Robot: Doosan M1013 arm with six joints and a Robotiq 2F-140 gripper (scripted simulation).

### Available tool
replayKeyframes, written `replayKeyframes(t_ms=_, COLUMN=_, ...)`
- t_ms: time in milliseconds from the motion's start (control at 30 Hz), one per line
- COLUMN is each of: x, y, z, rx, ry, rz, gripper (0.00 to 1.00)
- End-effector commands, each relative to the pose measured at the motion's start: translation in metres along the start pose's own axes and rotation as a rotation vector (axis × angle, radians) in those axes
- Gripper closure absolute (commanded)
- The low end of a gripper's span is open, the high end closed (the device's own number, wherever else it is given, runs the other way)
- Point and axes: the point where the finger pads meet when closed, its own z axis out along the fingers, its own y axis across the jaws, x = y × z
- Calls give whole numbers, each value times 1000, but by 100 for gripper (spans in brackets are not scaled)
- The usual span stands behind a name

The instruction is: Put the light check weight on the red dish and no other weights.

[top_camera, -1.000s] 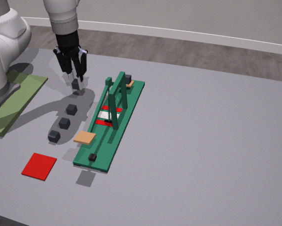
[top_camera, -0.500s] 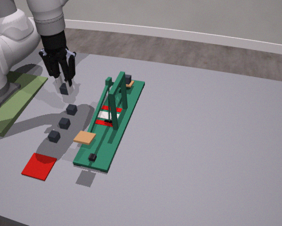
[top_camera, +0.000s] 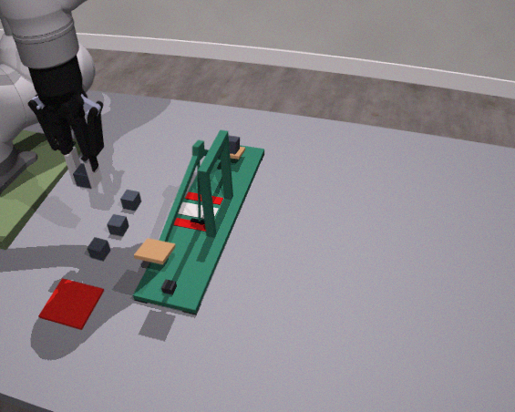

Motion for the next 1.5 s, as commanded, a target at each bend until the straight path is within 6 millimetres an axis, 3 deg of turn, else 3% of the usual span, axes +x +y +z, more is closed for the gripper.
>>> replayKeyframes(t_ms=0, x=38, y=0, z=-18, rx=0, ry=-8, rz=-3, gripper=76)
replayKeyframes(t_ms=300, x=88, y=0, z=-43, rx=0, ry=-8, rz=-3, gripper=76)
replayKeyframes(t_ms=633, x=97, y=-1, z=-48, rx=0, ry=-8, rz=-3, gripper=76)
replayKeyframes(t_ms=667, x=99, y=-12, z=-49, rx=0, ry=-8, rz=-3, gripper=76)
replayKeyframes(t_ms=733, x=103, y=-65, z=-52, rx=0, ry=-8, rz=-3, gripper=76)
replayKeyframes(t_ms=800, x=103, y=-65, z=-52, rx=0, ry=-8, rz=-3, gripper=76)
replayKeyframes(t_ms=833, x=103, y=-97, z=-52, rx=0, ry=-8, rz=-3, gripper=76)
replayKeyframes(t_ms=900, x=103, y=-100, z=-52, rx=0, ry=-8, rz=-3, gripper=76)
replayKeyframes(t_ms=933, x=101, y=-131, z=-50, rx=0, ry=-8, rz=-3, gripper=76)
replayKeyframes(t_ms=1000, x=101, y=-132, z=-50, rx=0, ry=-8, rz=-3, gripper=76)
replayKeyframes(t_ms=1033, x=98, y=-155, z=-49, rx=0, ry=-8, rz=-3, gripper=76)
replayKeyframes(t_ms=1100, x=97, y=-167, z=-47, rx=0, ry=-8, rz=-3, gripper=76)
replayKeyframes(t_ms=1467, x=97, y=-169, z=-47, rx=0, ry=-8, rz=-3, gripper=76)
